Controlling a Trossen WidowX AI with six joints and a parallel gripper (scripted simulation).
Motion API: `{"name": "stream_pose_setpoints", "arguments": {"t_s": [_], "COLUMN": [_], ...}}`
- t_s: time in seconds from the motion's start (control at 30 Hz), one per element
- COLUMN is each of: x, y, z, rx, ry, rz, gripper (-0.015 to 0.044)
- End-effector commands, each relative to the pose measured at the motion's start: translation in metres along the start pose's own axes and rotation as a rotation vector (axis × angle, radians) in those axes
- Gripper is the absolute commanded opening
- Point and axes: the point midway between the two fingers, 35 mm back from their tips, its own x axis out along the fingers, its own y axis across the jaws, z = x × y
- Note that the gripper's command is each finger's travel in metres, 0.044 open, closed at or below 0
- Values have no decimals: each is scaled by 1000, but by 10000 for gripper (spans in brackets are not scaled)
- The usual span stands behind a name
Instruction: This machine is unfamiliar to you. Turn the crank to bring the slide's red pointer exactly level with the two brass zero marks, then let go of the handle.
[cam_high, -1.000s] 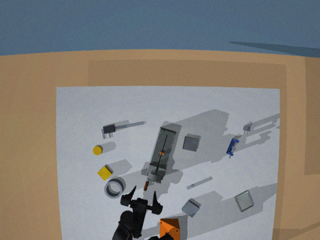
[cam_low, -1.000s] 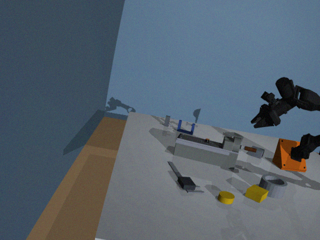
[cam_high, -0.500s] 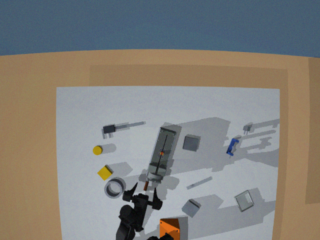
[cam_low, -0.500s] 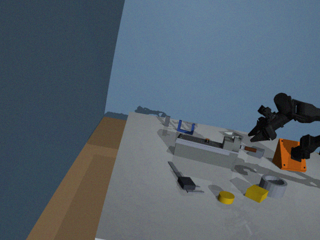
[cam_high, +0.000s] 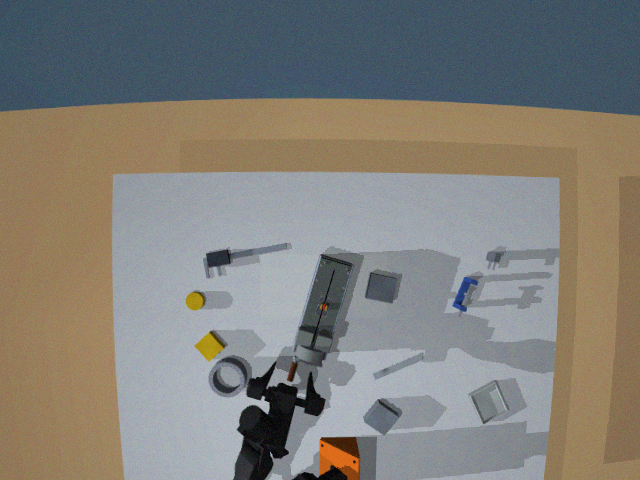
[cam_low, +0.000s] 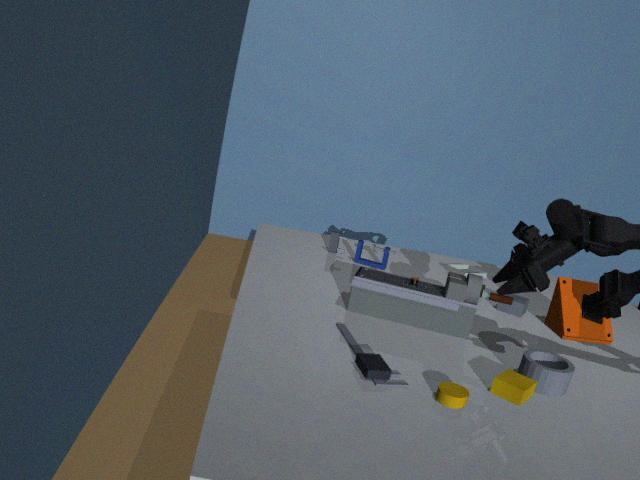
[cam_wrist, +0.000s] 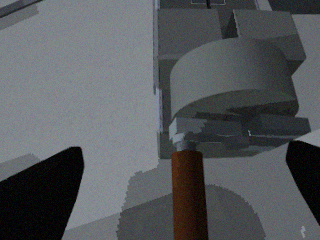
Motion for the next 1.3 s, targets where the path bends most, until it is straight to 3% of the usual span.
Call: {"name": "stream_pose_setpoints", "arguments": {"t_s": [0.0, 0.87, 1.27], "x": [6, 31, 31], "y": [-2, -2, -2], "z": [-6, -34, -34], "rx": [4, 6, 6], "ry": [0, -2, -2], "rz": [-6, -1, -1], "gripper": [440, 440, 125]}}
